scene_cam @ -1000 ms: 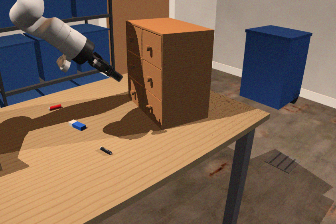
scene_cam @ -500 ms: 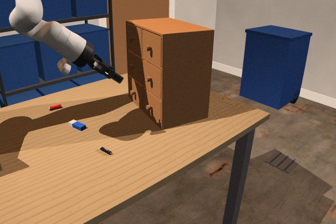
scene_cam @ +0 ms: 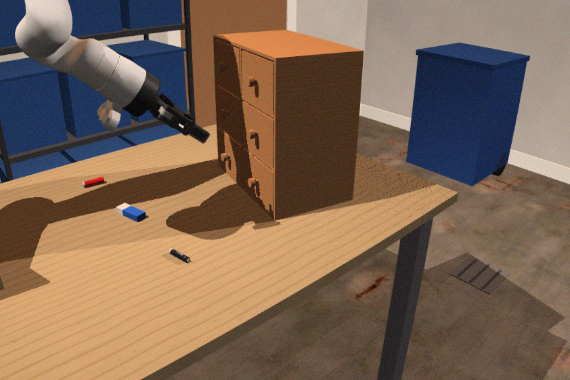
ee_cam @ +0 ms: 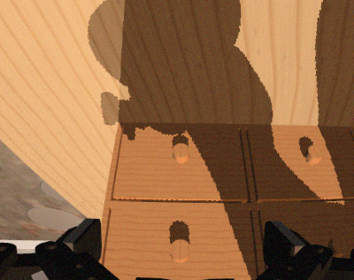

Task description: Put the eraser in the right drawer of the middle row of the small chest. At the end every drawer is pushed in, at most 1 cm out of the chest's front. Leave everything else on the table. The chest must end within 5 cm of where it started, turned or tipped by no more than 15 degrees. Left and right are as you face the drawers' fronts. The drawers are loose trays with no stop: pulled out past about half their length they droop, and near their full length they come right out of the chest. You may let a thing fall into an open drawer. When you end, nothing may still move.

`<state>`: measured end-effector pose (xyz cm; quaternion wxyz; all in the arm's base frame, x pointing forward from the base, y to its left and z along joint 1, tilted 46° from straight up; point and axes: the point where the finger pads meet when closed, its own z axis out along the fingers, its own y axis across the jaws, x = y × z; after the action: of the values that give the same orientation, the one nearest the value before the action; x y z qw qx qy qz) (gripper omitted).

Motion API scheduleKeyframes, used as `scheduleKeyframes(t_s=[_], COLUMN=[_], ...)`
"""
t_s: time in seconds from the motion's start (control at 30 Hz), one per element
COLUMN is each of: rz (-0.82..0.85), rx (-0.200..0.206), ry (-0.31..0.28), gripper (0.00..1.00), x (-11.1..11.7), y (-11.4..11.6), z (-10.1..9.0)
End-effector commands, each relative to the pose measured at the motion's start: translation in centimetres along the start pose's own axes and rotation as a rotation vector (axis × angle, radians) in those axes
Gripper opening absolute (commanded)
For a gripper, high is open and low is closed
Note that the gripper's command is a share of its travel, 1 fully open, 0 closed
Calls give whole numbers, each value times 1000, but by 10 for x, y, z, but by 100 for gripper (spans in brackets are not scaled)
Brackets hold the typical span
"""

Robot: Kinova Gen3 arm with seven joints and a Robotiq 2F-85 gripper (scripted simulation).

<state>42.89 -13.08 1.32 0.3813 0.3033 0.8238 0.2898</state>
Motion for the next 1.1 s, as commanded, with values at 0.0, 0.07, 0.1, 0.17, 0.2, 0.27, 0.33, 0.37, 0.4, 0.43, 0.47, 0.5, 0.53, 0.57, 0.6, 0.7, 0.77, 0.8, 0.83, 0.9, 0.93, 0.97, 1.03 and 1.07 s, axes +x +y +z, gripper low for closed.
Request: scheduleKeyframes(t_s=[0.0, 0.07, 0.1, 0.17, 0.2, 0.27, 0.33, 0.37, 0.4, 0.43, 0.47, 0.5, 0.53, 0.57, 0.6, 0.7, 0.77, 0.8, 0.83, 0.9, 0.93, 0.97, 1.03, 1.07], rz=[0, 0, 0, 0, 0, 0, 0, 0, 0, 0, 0, 0, 0, 0, 0, 0, 0, 0, 0, 0, 0, 0, 0, 0], rx=[0, 0, 0, 0, 0, 0, 0, 0, 0, 0, 0, 0, 0, 0, 0, 0, 0, 0, 0, 0, 0, 0, 0, 0], ry=[-1, -1, -2, -2, -2, -2, -2, -2, -2, -2, -2, -2, -2, -2, -2, -2, -2, -2, -2, -2, -2, -2, -2, -2], gripper=[100, 100, 100, 100, 100, 33, 33, 33, 33, 33, 33, 33, 33, 33, 33, 33, 33, 33, 33, 33, 33, 33, 33, 33], x=[0, 0, 0, 0, 0, 0, 0, 0, 0, 0, 0, 0, 0, 0, 0, 0, 0, 0, 0, 0, 0, 0, 0, -1], y=[0, 0, 0, 0, 0, 0, 0, 0, 0, 0, 0, 0, 0, 0, 0, 0, 0, 0, 0, 0, 0, 0, 0, 0], z=[0, 0, 0, 0, 0, 0, 0, 0, 0, 0, 0, 0, 0, 0, 0, 0, 0, 0, 0, 0, 0, 0, 0, 1])
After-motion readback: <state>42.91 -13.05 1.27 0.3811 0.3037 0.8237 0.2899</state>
